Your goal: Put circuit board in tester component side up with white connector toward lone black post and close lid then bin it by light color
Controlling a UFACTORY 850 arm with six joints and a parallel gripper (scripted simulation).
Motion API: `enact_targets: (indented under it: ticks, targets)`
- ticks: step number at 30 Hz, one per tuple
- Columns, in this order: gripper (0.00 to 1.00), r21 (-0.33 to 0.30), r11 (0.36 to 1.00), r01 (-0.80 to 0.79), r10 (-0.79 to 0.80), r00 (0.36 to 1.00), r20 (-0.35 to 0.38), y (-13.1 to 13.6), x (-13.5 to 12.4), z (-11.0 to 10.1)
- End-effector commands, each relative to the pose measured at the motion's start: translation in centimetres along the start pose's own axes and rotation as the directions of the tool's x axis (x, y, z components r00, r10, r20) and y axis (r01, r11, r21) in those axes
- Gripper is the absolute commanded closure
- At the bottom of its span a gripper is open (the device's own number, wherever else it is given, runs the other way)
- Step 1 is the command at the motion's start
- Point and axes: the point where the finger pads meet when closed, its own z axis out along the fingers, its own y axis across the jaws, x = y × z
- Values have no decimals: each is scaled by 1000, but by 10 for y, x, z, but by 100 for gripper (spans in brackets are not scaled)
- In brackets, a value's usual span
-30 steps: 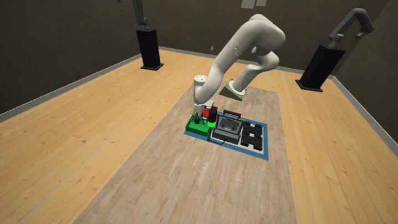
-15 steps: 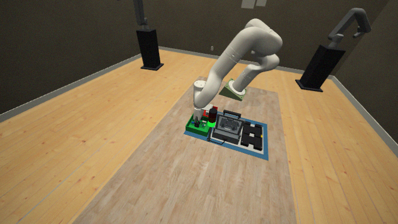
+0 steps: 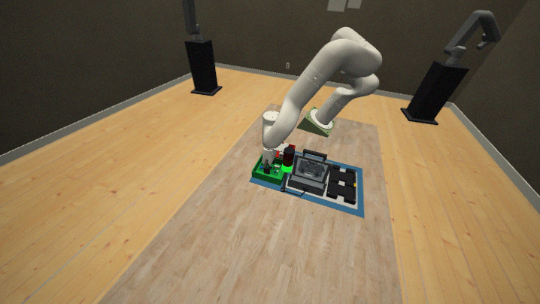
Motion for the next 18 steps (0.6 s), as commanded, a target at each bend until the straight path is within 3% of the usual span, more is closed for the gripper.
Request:
enact_targets:
  ticks: [1,18]
  targets:
    - [21,-2,1000,0,0,1000,1,1,0,-1]
    - [21,-2,1000,0,0,1000,1,1,0,1]
